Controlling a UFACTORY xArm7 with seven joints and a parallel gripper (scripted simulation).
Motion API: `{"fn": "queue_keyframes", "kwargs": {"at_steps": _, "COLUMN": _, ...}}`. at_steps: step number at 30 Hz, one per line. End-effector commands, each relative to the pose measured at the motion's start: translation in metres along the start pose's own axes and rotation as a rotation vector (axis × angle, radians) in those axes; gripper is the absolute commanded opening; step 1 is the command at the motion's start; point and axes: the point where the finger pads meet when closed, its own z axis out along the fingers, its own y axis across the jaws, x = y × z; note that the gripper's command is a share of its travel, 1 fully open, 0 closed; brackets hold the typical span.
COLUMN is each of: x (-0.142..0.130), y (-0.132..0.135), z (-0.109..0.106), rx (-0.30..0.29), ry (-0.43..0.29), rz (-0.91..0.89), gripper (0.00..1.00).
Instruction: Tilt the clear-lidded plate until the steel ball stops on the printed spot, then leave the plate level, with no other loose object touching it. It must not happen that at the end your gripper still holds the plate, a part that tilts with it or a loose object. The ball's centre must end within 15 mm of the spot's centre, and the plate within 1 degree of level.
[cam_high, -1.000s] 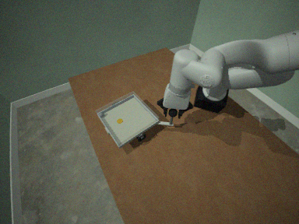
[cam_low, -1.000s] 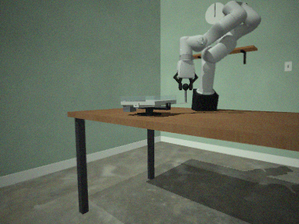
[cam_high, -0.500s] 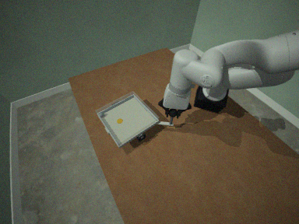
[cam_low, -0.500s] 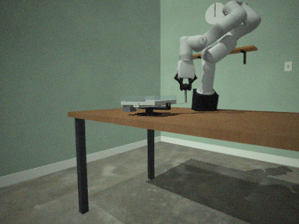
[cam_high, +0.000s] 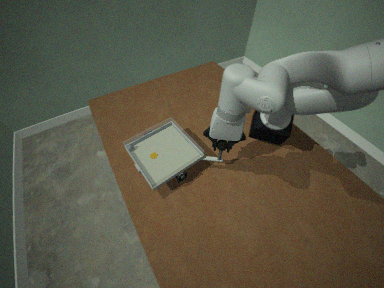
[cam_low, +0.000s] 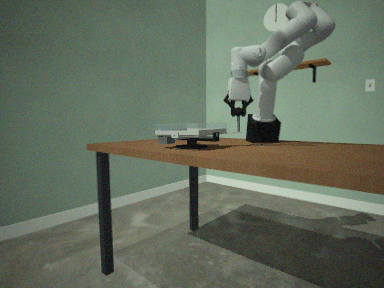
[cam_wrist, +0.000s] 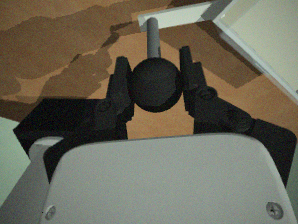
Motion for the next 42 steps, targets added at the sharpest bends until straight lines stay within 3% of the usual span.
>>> {"fn": "queue_keyframes", "kwargs": {"at_steps": 1, "x": 0.0005, "y": 0.0007, "z": -0.0006, "rx": -0.002, "ry": 0.001, "rz": 0.000, "gripper": 0.00}}
{"fn": "queue_keyframes", "kwargs": {"at_steps": 42, "x": -0.0005, "y": -0.0004, "z": 0.0019, "rx": -0.002, "ry": 0.001, "rz": 0.000, "gripper": 0.00}}
